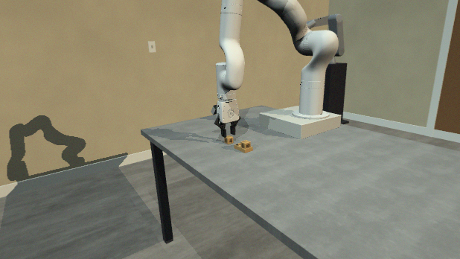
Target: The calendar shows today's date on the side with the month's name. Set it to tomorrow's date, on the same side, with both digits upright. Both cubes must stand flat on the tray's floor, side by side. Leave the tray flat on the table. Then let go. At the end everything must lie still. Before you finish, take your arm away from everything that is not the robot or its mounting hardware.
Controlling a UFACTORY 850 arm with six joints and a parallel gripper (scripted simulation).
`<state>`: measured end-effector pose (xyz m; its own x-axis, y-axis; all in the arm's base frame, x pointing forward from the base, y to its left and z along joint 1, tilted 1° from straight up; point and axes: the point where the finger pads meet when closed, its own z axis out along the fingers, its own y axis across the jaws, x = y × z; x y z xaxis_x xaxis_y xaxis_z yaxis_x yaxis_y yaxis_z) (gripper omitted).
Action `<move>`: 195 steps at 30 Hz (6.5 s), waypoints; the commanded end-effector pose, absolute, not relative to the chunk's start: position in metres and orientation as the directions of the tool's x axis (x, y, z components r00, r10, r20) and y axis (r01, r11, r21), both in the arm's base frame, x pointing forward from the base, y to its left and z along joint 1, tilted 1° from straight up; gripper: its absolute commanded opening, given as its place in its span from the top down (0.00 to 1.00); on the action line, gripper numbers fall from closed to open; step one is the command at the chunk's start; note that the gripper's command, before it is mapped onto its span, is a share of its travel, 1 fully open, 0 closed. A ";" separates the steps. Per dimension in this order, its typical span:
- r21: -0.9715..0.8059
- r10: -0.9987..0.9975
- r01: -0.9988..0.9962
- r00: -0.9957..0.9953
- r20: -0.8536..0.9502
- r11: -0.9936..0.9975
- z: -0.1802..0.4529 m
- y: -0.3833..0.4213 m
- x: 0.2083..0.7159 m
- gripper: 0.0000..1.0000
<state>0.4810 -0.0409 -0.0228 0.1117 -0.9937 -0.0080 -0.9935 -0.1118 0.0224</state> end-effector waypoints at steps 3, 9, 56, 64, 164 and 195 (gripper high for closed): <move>0.021 -0.994 -0.994 0.112 -0.008 -0.112 -0.028 -0.041 0.482 0.51; 0.021 -0.994 -0.994 0.112 -0.008 -0.112 -0.035 -0.041 0.482 0.51; 0.021 -0.994 -0.994 0.112 -0.008 -0.112 -0.049 -0.041 0.481 0.51; 0.021 -0.994 -0.994 0.112 -0.008 -0.112 -0.049 -0.041 0.481 0.71; 0.021 -0.995 -0.994 0.103 -0.008 -0.104 0.046 0.051 0.473 0.71; 0.021 -0.995 -0.994 0.103 -0.008 -0.104 -0.002 0.052 0.473 0.71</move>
